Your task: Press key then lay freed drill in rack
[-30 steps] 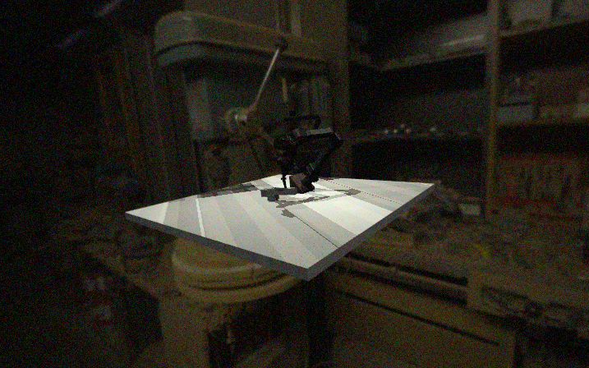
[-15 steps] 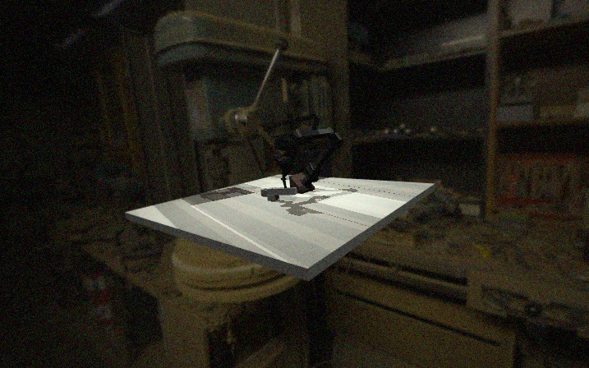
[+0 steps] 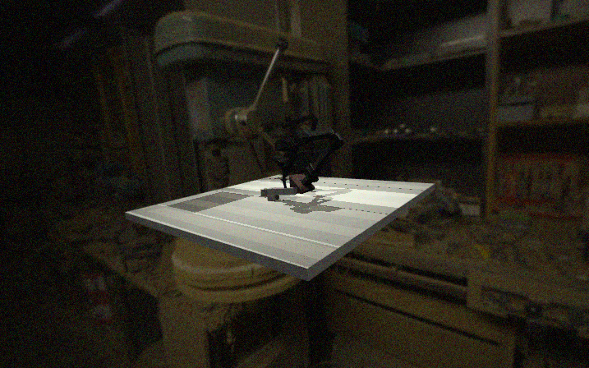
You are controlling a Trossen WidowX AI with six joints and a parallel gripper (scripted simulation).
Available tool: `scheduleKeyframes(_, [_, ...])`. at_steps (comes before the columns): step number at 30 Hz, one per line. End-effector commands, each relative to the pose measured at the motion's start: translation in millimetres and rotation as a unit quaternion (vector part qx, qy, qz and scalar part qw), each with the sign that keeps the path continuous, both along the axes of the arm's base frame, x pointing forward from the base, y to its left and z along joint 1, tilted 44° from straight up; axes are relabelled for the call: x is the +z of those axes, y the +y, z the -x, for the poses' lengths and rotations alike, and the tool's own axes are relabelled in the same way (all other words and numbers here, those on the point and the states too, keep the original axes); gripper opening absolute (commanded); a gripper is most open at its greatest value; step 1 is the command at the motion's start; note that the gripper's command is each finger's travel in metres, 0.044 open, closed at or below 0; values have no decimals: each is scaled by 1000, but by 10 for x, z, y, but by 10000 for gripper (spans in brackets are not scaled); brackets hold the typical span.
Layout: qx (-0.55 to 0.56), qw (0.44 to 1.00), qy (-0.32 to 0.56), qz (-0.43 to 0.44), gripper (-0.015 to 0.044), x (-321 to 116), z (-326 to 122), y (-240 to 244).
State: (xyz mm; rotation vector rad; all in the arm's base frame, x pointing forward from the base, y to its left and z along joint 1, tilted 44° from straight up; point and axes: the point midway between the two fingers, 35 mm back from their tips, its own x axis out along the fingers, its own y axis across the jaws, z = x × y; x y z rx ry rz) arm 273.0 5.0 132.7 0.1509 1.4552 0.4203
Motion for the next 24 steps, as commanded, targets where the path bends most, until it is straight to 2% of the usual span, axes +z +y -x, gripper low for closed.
scheduleKeyframes(1, [15,999,24,-25,0,-137,81,198])
scheduleKeyframes(3, [15,999,24,-25,0,-143,81,207])
scheduleKeyframes(14, [15,999,26,-24,289,400,-40,-365])
scheduleKeyframes(20, [36,999,12,-28,440,300,-54,-328])
scheduleKeyframes(24, [179,982,-40,-52,440,-66,-199,-441])
